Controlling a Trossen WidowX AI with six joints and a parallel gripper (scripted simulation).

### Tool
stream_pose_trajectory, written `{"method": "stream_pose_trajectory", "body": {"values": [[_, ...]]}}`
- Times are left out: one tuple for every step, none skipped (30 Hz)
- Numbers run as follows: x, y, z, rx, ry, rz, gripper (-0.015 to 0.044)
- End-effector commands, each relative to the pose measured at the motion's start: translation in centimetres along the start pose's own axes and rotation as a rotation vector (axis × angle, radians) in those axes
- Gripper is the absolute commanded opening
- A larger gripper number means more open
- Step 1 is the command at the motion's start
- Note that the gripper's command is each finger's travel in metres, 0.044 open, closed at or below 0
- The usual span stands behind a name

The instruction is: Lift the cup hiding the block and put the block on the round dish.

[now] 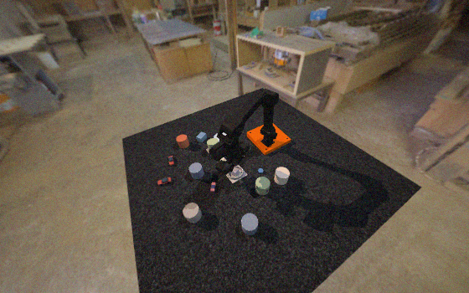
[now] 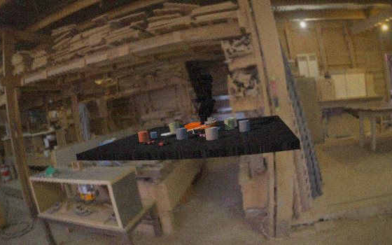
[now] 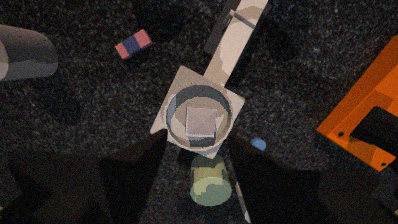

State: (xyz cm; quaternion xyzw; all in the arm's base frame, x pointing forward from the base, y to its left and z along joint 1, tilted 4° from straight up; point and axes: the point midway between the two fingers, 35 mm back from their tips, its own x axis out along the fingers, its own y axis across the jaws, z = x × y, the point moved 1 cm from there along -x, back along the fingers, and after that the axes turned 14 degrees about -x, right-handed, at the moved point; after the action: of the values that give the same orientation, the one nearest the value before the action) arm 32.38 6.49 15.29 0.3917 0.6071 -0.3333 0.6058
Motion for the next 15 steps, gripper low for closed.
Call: {"method": "stream_pose_trajectory", "body": {"values": [[0.7,-0.2,0.0,-0.006,0.005,-0.005,0.0260],[0.9,-0.1,0.0,-0.006,0.005,-0.005,0.0260],[1.0,-0.1,0.0,-0.006,0.005,-0.005,0.0260],[1.2,-0.1,0.0,-0.006,0.005,-0.005,0.0260],[1.3,-0.1,0.0,-0.006,0.005,-0.005,0.0260],[1.5,-0.1,0.0,-0.006,0.006,-0.005,0.0260],[1.7,-0.1,0.0,-0.006,0.006,-0.005,0.0260],[1.8,-0.1,0.0,-0.006,0.006,-0.005,0.0260],[2.0,-0.1,0.0,-0.006,0.006,-0.005,0.0260],[2.2,-0.1,0.0,-0.006,0.006,-0.005,0.0260],[2.3,-0.1,0.0,-0.006,0.006,-0.005,0.0260],[2.5,-0.1,0.0,-0.006,0.006,-0.005,0.0260],[2.6,-0.1,0.0,-0.006,0.006,-0.005,0.0260],[2.8,-0.1,0.0,-0.006,0.006,-0.005,0.0260],[3.0,-0.1,0.0,-0.006,0.006,-0.005,0.0260]]}}
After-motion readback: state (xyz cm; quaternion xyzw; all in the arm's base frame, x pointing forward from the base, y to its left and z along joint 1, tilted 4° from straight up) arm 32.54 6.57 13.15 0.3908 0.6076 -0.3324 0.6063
